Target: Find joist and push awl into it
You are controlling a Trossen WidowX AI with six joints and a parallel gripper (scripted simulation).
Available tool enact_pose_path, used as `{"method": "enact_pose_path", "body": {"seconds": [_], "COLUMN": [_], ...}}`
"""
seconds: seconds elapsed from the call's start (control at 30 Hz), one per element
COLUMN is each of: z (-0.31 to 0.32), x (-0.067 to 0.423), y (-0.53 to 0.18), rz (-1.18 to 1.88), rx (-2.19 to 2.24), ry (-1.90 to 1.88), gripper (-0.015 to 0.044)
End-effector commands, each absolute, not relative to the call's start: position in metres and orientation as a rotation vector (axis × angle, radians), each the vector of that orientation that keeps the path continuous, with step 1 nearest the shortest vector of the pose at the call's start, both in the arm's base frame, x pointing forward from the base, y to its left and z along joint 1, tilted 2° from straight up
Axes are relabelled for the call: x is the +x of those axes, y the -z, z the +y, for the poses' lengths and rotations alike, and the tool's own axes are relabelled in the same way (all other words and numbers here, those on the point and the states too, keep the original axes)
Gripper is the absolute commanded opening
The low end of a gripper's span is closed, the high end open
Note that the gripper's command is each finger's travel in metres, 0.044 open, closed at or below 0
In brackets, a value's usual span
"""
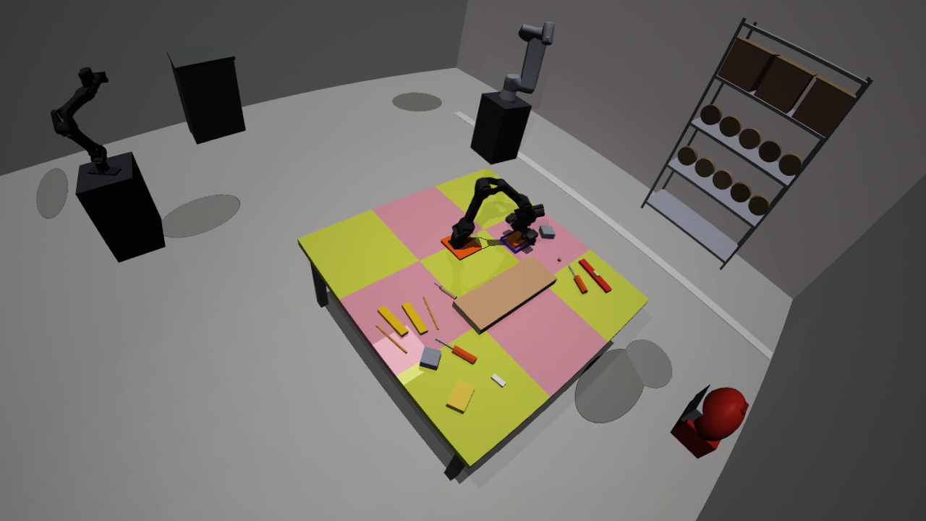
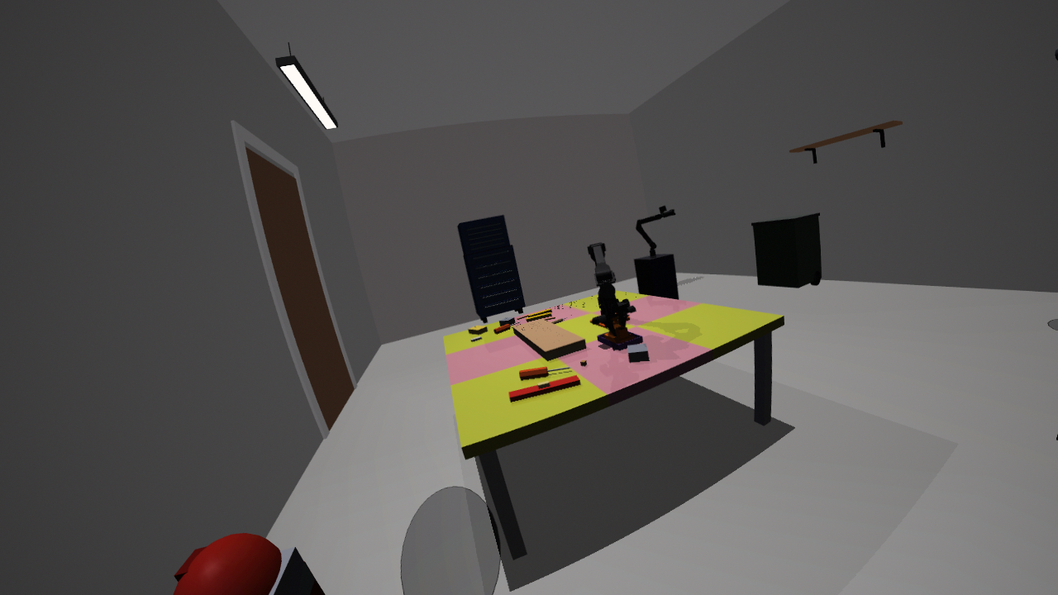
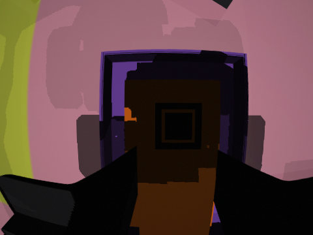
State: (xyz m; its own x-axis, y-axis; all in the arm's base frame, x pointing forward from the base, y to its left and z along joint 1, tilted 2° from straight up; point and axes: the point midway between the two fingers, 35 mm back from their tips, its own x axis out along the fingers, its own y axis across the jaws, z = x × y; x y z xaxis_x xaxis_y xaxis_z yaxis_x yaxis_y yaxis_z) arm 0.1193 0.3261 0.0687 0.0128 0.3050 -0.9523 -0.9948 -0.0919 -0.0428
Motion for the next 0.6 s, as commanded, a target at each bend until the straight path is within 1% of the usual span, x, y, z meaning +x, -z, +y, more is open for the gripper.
{"method": "enact_pose_path", "body": {"seconds": [0.0, 0.1, 0.23, 0.4, 0.5, 0.57], "z": [0.326, 0.326, 0.328, 0.322, 0.322, 0.322], "x": [0.119, 0.119, 0.119, 0.115, 0.115, 0.127], "y": [-0.069, -0.072, -0.101, -0.162, -0.165, -0.155], "rz": [0.911, 0.911, 0.911, 0.911, 0.911, 0.903], "rx": [-1.059, -1.059, -1.059, -1.059, -1.059, -1.032], "ry": [-1.389, -1.389, -1.389, -1.39, -1.39, -1.359], "gripper": [0.0263, 0.0341, 0.044, 0.044, 0.044, 0.044]}}
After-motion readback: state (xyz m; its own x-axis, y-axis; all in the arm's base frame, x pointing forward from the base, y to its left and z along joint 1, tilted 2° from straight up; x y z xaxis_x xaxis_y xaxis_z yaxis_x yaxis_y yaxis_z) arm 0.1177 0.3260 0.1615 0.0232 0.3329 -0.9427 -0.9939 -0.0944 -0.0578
